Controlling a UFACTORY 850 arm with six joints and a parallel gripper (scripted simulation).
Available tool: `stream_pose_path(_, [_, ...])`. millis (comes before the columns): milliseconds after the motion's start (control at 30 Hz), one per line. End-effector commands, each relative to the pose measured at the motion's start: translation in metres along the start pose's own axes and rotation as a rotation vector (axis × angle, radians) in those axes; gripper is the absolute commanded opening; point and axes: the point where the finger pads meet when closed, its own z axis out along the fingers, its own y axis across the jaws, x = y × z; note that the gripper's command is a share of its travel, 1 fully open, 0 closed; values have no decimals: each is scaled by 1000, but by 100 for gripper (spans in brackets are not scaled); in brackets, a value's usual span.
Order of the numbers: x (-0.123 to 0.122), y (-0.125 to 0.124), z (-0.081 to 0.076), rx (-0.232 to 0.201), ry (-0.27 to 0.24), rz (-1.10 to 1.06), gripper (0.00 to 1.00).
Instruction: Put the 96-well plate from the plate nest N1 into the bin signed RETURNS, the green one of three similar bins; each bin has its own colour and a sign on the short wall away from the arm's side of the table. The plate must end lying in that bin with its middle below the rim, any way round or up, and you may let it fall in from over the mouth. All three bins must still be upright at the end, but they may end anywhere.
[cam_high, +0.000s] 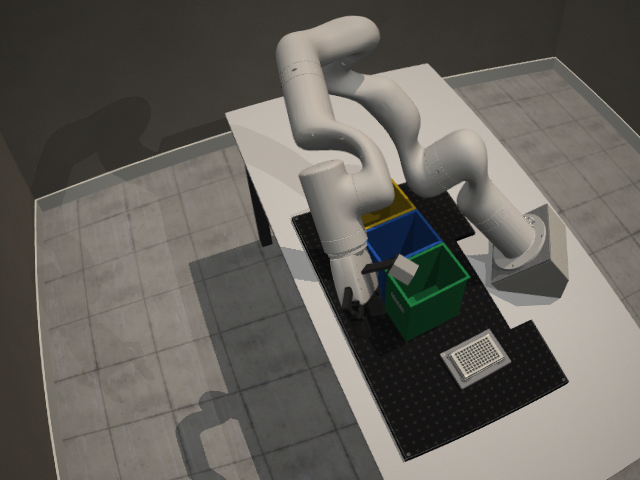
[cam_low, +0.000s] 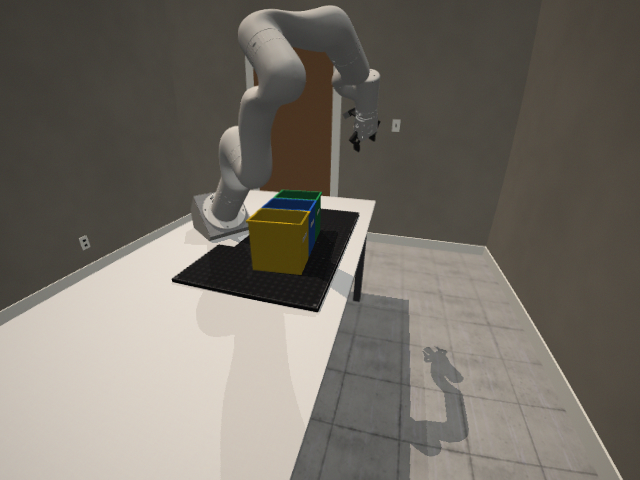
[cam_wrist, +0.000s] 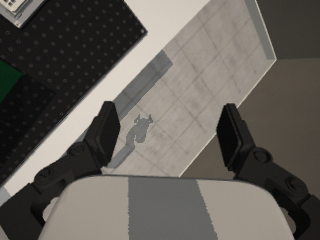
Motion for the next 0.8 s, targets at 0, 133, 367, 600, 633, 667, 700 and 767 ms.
stream_pose_path(0, [0, 1, -1, -2, 0, 0, 100])
stream_pose_path(133, [0, 1, -1, -2, 0, 0, 100])
stream_pose_path(367, [0, 1, -1, -2, 0, 0, 100])
stream_pose_path(600, [7, -3, 5, 18, 1, 64, 100])
stream_pose_path(633, [11, -5, 8, 28, 1, 96, 100])
stream_pose_path(667, [14, -7, 11, 38, 2, 127, 100])
stream_pose_path(700, [16, -8, 12, 39, 2, 130, 100])
stream_pose_path(767, [23, -12, 18, 59, -1, 194, 100])
